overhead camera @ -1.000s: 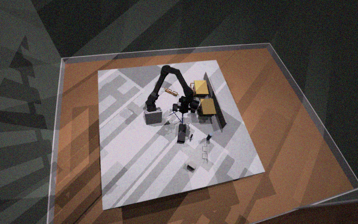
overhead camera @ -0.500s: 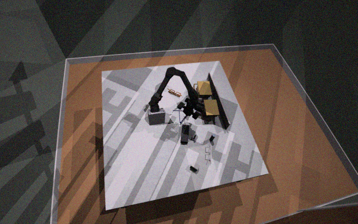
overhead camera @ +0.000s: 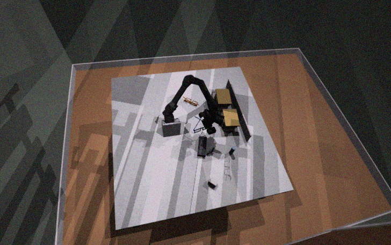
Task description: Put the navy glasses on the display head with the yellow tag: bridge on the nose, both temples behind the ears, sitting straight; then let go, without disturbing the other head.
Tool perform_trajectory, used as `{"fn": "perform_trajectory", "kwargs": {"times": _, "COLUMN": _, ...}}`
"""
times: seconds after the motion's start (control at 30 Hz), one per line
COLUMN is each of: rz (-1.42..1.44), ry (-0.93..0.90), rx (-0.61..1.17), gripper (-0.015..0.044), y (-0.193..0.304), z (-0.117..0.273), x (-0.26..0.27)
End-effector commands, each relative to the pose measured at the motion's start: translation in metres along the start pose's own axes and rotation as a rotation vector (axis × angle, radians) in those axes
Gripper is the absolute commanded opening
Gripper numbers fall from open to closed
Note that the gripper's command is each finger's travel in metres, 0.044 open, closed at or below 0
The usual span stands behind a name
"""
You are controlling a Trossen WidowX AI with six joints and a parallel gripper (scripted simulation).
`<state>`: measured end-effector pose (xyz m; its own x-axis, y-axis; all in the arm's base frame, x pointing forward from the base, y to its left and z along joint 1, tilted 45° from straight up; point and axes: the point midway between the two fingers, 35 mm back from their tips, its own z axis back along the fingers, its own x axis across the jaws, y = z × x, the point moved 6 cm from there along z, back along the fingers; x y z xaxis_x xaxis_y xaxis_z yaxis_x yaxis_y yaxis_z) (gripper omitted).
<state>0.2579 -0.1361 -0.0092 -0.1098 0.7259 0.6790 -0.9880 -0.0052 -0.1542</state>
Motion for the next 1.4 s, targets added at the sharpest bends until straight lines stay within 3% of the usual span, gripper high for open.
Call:
{"fn": "perform_trajectory", "kwargs": {"times": 0.0, "rz": -0.150, "ry": 0.008, "rx": -0.005, "gripper": 0.0000, "y": -0.002, "z": 0.003, "x": -0.007}}
{"fn": "perform_trajectory", "kwargs": {"times": 1.37, "rz": -1.660, "ry": 0.005, "rx": -0.012, "gripper": 0.0000, "y": 0.000, "z": 0.003, "x": -0.056}}
